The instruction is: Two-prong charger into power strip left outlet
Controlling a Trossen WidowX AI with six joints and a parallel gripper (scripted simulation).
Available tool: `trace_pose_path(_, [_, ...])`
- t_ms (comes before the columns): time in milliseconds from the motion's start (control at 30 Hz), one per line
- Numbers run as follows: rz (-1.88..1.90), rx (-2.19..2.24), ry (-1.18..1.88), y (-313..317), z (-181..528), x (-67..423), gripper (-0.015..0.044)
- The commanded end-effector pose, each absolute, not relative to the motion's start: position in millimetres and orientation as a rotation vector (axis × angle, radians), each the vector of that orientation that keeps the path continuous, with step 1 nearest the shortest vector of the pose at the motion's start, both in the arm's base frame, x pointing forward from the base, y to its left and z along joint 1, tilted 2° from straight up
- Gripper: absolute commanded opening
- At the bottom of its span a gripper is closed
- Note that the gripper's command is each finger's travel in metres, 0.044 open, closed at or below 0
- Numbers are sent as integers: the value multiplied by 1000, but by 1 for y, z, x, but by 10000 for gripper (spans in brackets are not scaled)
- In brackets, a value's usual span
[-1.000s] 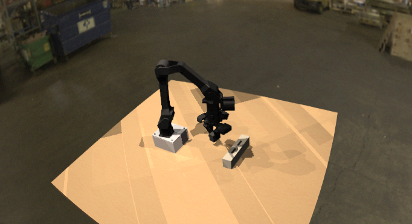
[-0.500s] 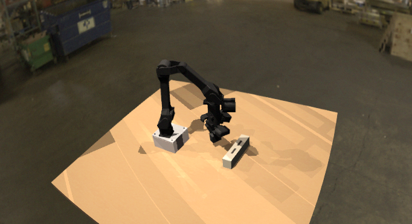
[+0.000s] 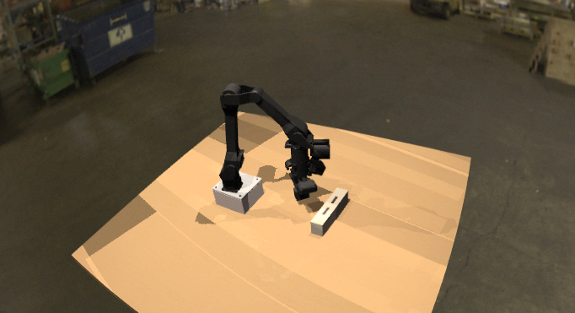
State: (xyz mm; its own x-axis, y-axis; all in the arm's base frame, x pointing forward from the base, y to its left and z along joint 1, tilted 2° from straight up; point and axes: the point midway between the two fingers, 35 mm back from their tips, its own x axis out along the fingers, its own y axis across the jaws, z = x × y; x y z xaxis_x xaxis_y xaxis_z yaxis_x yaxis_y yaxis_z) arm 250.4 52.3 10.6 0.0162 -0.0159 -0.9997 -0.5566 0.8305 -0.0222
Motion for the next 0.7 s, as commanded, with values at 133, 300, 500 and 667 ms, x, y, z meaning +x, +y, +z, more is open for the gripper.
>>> trace_pose_path(133, [360, -375, 1530, 53, 7, 252, 0])
trace_pose_path(300, [302, -310, 1541, 52, 6, 253, 0])
trace_pose_path(500, [233, -232, 1553, 52, 3, 255, 0])
trace_pose_path(667, [174, -168, 1561, 52, 1, 256, 0])
